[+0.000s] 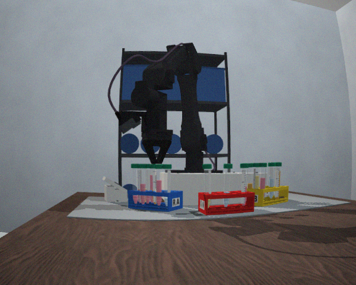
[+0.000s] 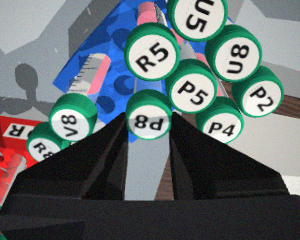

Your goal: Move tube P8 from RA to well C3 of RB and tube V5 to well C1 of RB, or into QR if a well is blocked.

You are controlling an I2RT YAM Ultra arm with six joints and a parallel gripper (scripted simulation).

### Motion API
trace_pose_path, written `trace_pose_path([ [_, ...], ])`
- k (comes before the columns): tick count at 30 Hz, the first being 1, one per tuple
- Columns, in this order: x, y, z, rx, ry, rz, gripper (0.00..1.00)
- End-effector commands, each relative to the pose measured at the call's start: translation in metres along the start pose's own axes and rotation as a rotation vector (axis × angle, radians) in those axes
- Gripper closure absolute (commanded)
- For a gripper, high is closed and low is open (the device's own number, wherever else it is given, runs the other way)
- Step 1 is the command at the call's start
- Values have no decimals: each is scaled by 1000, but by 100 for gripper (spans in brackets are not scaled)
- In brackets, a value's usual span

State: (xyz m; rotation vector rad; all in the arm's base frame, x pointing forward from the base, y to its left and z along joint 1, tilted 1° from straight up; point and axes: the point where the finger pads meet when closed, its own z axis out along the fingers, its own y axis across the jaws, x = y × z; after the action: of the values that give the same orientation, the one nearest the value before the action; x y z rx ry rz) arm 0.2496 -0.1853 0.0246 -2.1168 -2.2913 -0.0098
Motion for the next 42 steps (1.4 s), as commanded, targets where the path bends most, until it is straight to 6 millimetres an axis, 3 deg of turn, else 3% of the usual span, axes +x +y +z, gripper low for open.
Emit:
trace_pose_path([
  [1, -1, 2, -2, -7, -6, 1, 100],
  [17, -1, 2, -2, -7, -6, 1, 100],
  [21, -4, 6, -16, -26, -24, 1, 100],
  [42, -8, 3, -36, -24, -26, 4, 100],
])
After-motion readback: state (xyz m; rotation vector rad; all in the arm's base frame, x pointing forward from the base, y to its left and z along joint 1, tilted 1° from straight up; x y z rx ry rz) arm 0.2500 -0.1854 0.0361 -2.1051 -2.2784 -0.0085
